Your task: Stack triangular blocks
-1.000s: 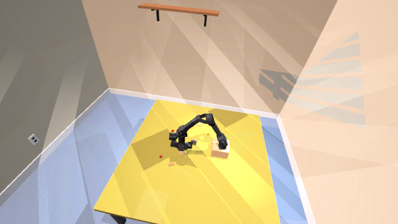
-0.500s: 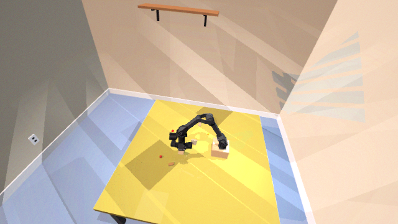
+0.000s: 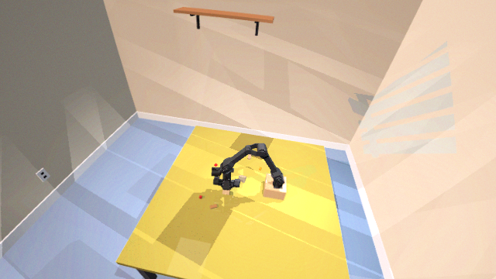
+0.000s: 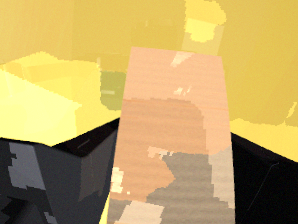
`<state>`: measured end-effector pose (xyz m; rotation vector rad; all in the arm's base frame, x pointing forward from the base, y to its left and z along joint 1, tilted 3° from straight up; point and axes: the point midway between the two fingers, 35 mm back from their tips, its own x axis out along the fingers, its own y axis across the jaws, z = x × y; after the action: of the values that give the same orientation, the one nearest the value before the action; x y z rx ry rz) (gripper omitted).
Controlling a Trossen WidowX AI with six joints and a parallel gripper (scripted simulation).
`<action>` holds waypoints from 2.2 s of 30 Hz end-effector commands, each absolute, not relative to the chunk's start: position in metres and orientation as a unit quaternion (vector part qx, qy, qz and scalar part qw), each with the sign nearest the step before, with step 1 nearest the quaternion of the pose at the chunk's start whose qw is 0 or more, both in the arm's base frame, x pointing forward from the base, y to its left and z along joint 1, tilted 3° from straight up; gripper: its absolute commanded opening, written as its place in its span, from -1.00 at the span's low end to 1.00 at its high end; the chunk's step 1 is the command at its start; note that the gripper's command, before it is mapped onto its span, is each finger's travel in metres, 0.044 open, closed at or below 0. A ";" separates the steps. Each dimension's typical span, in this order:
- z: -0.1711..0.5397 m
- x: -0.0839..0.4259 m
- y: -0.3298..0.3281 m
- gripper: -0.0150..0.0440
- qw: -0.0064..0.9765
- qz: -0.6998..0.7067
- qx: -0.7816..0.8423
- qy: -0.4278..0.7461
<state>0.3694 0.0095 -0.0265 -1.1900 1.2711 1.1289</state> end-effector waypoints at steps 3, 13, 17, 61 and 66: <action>-0.026 0.369 0.009 -0.49 0.506 0.468 -0.496 0.527; -0.026 0.369 0.009 -0.49 0.506 0.468 -0.496 0.527; -0.026 0.369 0.009 -0.49 0.506 0.468 -0.496 0.527; -0.052 0.369 0.008 -0.49 0.508 0.468 -0.492 0.529; -0.052 0.368 0.008 -0.22 0.506 0.470 -0.491 0.530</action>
<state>0.3681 0.0084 -0.0527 -1.1839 1.2805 1.1345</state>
